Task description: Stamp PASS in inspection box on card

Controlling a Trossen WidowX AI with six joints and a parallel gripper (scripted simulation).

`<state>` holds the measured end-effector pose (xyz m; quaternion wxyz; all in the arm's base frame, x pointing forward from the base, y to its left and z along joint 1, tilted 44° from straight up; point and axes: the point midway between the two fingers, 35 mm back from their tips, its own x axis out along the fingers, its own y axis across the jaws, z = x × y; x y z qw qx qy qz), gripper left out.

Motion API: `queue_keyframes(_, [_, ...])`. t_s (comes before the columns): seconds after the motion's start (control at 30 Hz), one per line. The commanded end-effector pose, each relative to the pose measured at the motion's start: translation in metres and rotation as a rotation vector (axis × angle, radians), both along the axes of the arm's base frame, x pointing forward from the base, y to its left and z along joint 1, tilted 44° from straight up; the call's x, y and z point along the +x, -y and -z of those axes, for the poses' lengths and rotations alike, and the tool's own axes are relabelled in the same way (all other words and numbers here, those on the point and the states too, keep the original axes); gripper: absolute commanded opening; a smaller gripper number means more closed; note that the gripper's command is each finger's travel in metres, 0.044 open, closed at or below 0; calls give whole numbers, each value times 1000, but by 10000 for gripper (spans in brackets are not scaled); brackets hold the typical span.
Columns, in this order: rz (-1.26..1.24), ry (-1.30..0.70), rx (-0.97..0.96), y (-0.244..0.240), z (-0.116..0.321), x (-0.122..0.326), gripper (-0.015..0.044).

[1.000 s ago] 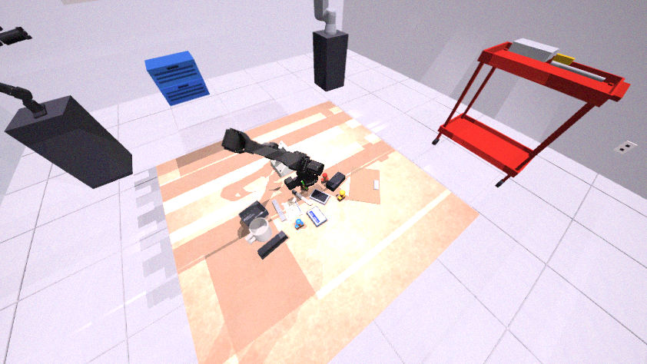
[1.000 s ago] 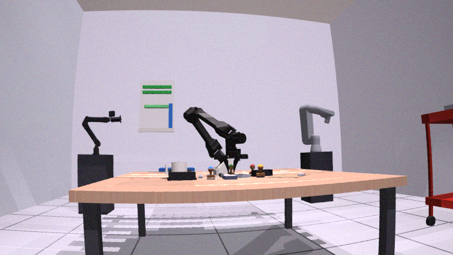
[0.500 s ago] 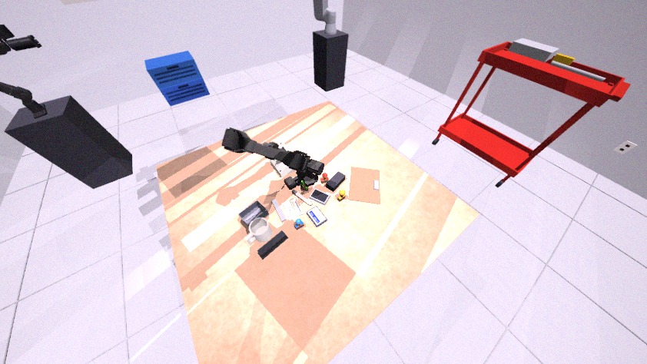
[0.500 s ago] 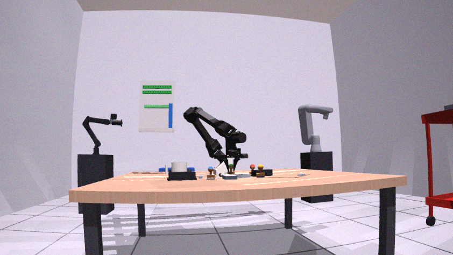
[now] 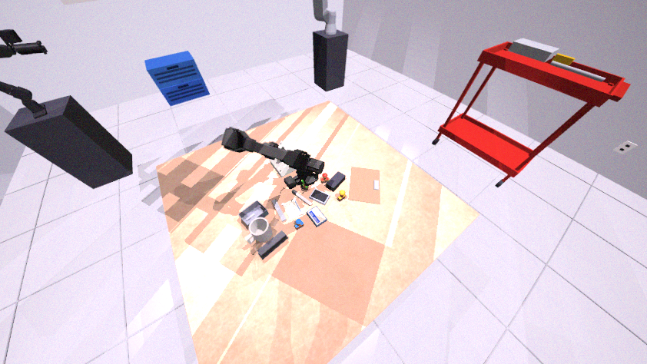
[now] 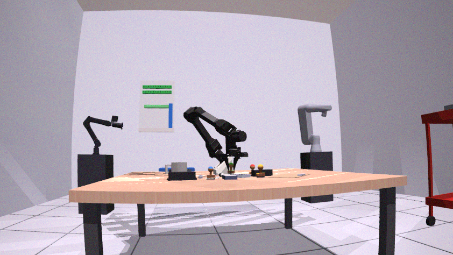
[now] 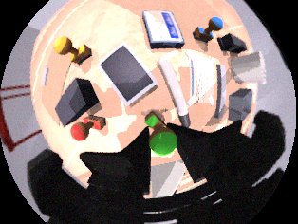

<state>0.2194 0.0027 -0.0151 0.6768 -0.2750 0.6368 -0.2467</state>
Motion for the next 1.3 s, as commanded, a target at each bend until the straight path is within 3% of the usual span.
queue_keyframes(0.0, [3, 1, 4, -2, -1, 0, 0])
queue_keyframes(1.27, [4, -1, 10, -15, -13, 0, 0])
